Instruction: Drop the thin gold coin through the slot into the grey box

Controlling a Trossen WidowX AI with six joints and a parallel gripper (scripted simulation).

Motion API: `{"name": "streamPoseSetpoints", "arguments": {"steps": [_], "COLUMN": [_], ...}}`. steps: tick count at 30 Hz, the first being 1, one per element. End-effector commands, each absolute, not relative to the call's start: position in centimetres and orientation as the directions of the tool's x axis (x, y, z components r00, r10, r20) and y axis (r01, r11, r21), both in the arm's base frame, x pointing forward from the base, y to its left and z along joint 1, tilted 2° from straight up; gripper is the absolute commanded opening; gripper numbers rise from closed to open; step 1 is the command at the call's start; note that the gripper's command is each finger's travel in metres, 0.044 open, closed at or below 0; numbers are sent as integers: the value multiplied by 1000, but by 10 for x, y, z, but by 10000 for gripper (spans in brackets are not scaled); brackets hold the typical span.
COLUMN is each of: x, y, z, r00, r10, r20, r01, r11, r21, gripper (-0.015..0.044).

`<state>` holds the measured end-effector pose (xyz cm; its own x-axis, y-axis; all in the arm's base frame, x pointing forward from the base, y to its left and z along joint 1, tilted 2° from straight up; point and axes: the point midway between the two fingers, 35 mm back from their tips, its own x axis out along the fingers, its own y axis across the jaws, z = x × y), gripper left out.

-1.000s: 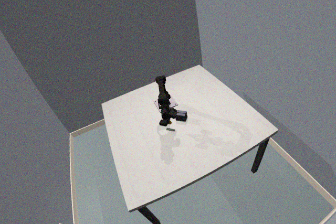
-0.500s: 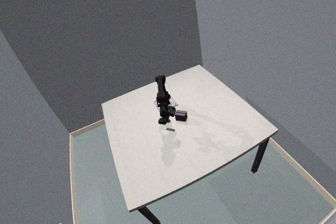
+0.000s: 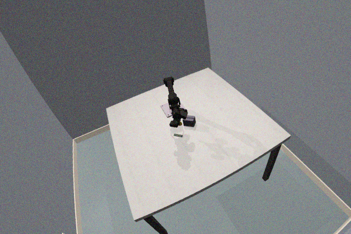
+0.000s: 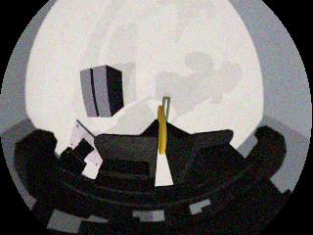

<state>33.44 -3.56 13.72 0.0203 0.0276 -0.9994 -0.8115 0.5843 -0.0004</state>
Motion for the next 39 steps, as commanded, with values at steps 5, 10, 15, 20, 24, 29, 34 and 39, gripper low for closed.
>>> {"name": "streamPoseSetpoints", "arguments": {"steps": [5, 10, 15, 20, 24, 29, 34, 39], "x": [326, 320, 314, 307, 301, 293, 285, 276], "y": [-18, -7, 5, 16, 24, 35, 45, 54], "z": [139, 139, 140, 140, 139, 139, 139, 138], "r00": [25, 24, 24, 23, 22, 22, 21, 20], "r10": [25, 26, 28, 29, 30, 31, 32, 33], "r20": [-999, -999, -999, -999, -999, -999, -999, -999], "r01": [-810, -810, -810, -810, -810, -810, -810, -810], "r11": [586, 586, 586, 586, 586, 586, 586, 586], "r21": [-5, -4, -3, -2, -1, 0, 2, 3], "gripper": [0, 0, 0, 0, 0, 0, 0, 0]}}
